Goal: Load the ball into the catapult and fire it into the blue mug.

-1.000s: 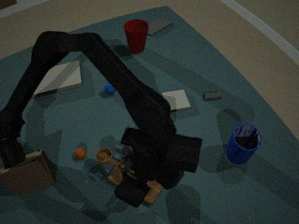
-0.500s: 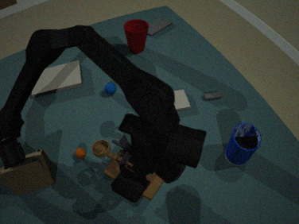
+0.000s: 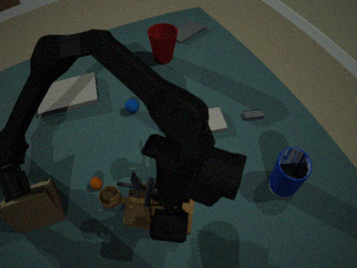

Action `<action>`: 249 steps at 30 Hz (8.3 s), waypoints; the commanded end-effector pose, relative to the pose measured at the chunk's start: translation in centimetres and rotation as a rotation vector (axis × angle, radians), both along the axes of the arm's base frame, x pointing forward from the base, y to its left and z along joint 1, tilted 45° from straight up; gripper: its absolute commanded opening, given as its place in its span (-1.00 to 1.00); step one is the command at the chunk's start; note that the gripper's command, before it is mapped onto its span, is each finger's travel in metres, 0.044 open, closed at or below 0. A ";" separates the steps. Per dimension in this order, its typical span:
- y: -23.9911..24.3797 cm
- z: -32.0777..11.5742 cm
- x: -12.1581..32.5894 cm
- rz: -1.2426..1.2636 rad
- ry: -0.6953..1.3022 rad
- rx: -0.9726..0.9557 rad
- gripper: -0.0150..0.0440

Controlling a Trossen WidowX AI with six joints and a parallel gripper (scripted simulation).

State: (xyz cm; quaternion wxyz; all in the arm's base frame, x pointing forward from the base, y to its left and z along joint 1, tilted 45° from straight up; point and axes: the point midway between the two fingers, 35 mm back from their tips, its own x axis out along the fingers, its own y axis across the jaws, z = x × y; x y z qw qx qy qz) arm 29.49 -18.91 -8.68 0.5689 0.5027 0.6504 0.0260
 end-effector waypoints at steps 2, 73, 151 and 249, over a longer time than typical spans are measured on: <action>-0.1 0.5 0.5 0.121 -0.128 -0.033 -0.49; -1.4 3.4 1.3 0.263 -0.250 -0.061 1.00; 3.8 -1.8 2.2 0.258 -0.260 -0.065 -0.20; 1.4 0.8 1.5 0.252 -0.255 -0.060 1.00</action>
